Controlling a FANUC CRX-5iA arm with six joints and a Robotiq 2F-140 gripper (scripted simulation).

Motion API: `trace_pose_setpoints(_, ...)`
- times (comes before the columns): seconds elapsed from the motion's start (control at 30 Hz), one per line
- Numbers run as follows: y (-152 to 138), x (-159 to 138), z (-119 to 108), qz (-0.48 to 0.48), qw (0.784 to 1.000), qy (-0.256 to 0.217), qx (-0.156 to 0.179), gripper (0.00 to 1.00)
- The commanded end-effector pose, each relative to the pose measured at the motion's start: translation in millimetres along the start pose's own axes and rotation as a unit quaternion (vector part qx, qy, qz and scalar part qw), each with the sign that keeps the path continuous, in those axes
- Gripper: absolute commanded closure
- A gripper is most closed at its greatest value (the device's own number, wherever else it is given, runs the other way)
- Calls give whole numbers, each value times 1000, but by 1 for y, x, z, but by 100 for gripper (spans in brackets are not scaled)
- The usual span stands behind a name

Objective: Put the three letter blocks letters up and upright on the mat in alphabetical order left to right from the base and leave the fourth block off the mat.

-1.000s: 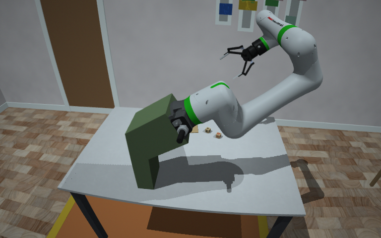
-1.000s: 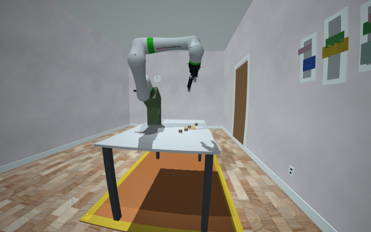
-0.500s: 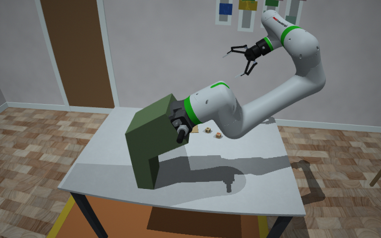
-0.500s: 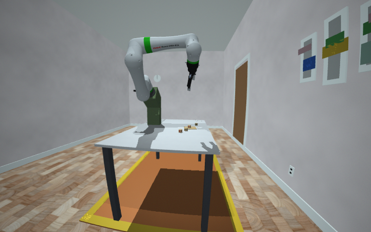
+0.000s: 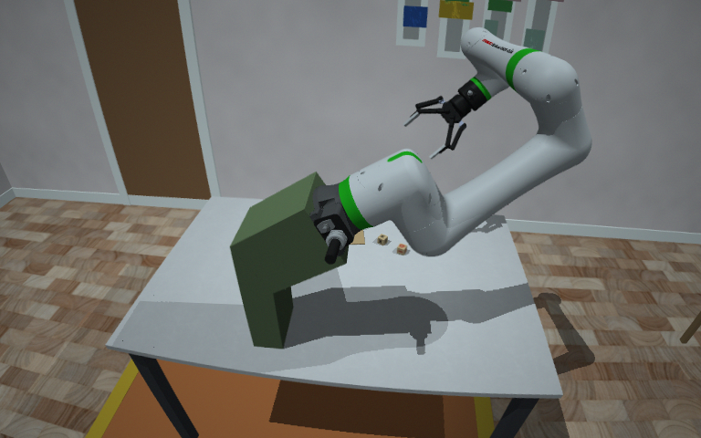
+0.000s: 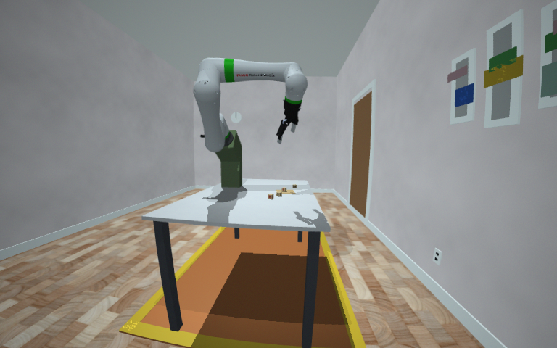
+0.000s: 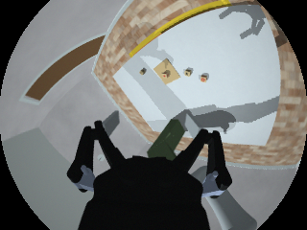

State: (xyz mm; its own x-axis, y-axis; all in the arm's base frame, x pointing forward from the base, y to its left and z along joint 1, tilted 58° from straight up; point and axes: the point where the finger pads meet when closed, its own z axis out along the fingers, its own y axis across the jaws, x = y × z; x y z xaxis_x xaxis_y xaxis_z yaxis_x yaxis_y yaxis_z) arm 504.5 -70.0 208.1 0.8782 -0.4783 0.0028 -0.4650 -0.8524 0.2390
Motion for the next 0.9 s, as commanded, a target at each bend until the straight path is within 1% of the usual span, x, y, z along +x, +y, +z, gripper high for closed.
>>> trace_pose_setpoints(0.0,11,9,17,62,998,3,-32,0)
trace_pose_setpoints(0.13,19,15,30,107,993,7,-55,0)
trace_pose_setpoints(0.2,19,15,30,107,993,7,-55,0)
trace_pose_setpoints(0.23,26,19,39,140,988,12,-72,0)
trace_pose_setpoints(0.4,36,25,54,191,977,22,-98,0)
trace_pose_setpoints(0.7,55,38,80,285,946,50,-146,0)
trace_pose_setpoints(0.77,55,38,80,285,946,50,-146,0)
trace_pose_setpoints(0.8,61,41,88,314,934,62,-160,0)
trace_pose_setpoints(0.87,65,44,93,331,926,69,-167,0)
